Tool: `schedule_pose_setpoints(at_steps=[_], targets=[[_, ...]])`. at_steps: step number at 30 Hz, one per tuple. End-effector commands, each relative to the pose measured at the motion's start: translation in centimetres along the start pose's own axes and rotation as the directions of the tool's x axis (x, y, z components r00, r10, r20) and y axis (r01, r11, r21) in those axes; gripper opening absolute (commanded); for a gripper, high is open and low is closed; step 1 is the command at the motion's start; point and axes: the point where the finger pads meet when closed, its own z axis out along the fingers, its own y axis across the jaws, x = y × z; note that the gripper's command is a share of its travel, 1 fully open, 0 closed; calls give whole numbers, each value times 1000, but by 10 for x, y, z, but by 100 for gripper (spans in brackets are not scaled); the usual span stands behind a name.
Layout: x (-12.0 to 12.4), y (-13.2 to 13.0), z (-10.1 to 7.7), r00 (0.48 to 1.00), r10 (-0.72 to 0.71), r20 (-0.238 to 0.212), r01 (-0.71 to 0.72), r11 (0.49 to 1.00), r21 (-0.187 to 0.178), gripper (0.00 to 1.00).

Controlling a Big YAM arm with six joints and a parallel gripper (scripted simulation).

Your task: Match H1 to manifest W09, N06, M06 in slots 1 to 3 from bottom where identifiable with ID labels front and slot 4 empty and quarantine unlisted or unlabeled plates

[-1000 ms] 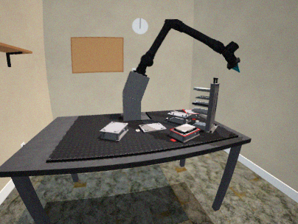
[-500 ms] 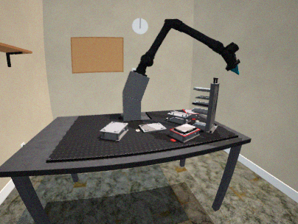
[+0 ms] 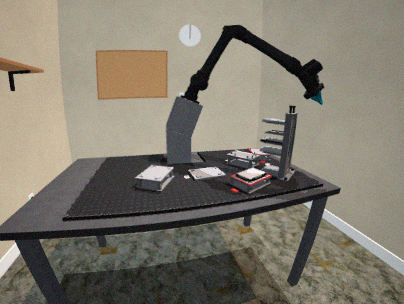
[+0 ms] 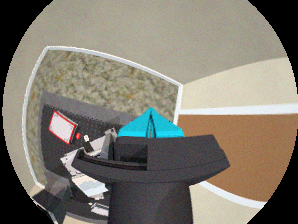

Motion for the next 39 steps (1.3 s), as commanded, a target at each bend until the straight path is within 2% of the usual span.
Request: schedule_pose_setpoints(at_steps=[1, 2, 3, 4, 7, 9, 11, 13, 17, 19, 22, 30, 33, 36, 37, 39], targets=[[6, -13, -6, 1000, -19, 13, 18, 999, 31, 0], [6, -13, -6, 1000, -19, 13, 18, 999, 31, 0], [-9, -1, -8, 1000, 18, 2, -18, 1000, 11, 0], [-11, -3, -12, 999, 36, -7, -36, 999, 16, 0], [2, -19, -24, 993, 107, -48, -105, 993, 50, 0], [2, -30, -28, 987, 146, -63, -142, 987, 71, 0], [23, -17, -25, 981, 171, -91, -167, 985, 53, 0], [28, -20, -24, 984, 161, -72, -156, 986, 63, 0], [49, -16, -20, 984, 157, -84, -153, 987, 53, 0], [49, -16, -20, 984, 157, -84, -153, 987, 53, 0], [68, -12, -16, 984, 153, -96, -149, 988, 43, 0], [92, -13, -24, 984, 151, -95, -147, 988, 45, 0], [94, -14, -36, 960, 242, -138, -235, 970, 64, 0], [94, -12, -37, 954, 261, -147, -254, 965, 67, 0], [83, -5, -31, 952, 267, -148, -262, 964, 55, 0], [89, -16, -36, 936, 312, -165, -302, 950, 84, 0]])
